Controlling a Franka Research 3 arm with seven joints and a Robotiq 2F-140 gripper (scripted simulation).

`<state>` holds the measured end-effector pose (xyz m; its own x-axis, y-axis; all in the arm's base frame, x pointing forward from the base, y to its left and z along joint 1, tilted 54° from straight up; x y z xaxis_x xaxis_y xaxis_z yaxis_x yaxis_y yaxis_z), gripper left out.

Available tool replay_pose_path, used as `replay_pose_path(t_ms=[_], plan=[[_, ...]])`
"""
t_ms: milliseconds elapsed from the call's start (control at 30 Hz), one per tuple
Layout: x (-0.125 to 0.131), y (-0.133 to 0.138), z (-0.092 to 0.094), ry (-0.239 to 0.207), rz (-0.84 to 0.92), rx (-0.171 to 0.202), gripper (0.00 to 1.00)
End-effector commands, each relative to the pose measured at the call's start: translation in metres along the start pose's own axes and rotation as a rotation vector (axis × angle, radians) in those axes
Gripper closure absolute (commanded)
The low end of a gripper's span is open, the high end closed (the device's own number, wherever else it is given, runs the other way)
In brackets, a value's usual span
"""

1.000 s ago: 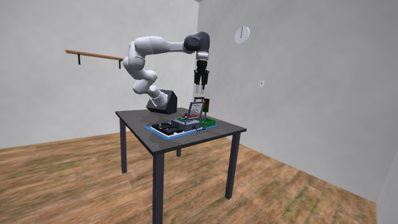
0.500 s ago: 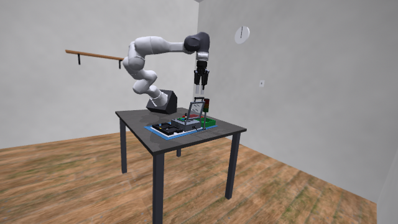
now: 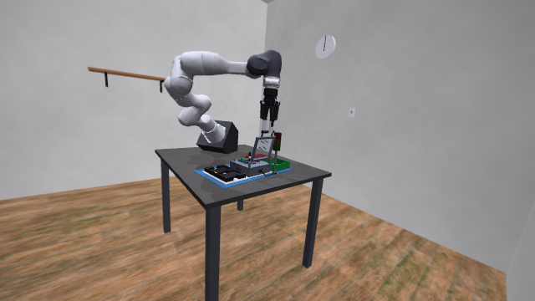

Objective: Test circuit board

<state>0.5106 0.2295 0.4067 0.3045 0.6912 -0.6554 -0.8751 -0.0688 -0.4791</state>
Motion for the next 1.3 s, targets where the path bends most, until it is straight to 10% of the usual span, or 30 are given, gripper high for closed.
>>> replay_pose_path(t_ms=[0, 800, 833, 1267], plan=[[0.0024, -0.0028, -0.0053, -0.012, 0.003, -0.009, 0.70], [0.0024, -0.0028, -0.0075, -0.012, 0.003, -0.009, 0.70], [0.0024, -0.0028, -0.0075, -0.012, 0.003, -0.009, 1.00], [0.0024, -0.0028, -0.0075, -0.012, 0.003, -0.009, 1.00]])
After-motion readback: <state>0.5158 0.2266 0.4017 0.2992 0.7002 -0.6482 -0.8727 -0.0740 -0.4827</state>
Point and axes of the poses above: the point where the finger pads meet when closed, its own z axis back along the fingers, its own y axis across the jaws, x = y × z, the point moved 6 cm from there along z, back along the fingers, and after that the axes turned 12 degrees about -z, right-handed, at the moved point
